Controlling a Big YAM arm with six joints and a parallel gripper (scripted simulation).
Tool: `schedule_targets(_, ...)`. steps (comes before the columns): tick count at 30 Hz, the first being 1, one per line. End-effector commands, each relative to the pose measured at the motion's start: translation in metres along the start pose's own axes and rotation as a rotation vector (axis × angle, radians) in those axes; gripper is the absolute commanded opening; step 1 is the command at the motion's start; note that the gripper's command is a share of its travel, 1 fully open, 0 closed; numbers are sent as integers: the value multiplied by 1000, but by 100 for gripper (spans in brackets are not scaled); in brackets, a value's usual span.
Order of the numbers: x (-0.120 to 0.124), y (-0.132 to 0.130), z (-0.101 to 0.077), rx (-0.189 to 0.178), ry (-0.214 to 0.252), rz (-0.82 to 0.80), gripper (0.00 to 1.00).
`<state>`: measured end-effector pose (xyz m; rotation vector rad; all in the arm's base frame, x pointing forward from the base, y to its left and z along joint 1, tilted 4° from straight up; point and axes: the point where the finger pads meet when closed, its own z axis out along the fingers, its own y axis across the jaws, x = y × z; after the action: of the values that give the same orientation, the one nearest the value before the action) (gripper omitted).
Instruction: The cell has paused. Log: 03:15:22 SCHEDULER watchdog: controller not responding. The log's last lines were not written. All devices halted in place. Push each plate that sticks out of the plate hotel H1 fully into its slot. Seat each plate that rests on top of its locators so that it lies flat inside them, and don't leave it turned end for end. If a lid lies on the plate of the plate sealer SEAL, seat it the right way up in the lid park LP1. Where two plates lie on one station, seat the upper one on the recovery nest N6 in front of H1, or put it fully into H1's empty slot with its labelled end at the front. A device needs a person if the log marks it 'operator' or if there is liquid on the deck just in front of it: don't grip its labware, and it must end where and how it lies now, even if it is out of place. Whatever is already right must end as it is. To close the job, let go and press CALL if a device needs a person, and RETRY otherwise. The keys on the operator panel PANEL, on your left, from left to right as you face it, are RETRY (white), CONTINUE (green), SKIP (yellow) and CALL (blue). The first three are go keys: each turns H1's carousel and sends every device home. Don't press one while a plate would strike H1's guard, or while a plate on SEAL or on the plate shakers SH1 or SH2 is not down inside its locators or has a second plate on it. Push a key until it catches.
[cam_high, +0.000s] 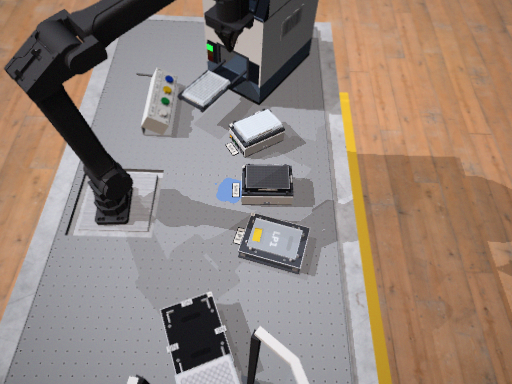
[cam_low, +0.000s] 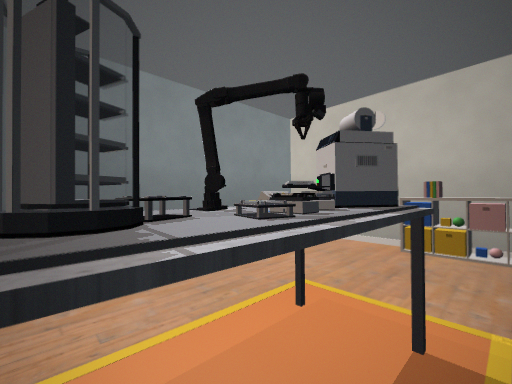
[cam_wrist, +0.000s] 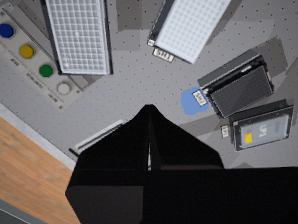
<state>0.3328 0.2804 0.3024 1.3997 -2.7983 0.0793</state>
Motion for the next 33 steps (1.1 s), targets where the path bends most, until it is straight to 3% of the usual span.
schedule_targets(1, -2, 17, 5, -10, 33, -2, 0)
schedule_targets(11, -8, 43, 3, -10, 30, -2, 0)
schedule_targets(20, -23, 71, -16, -7, -19, 0, 0)
schedule_targets(33, -29, 109, -16, -10, -19, 0, 0)
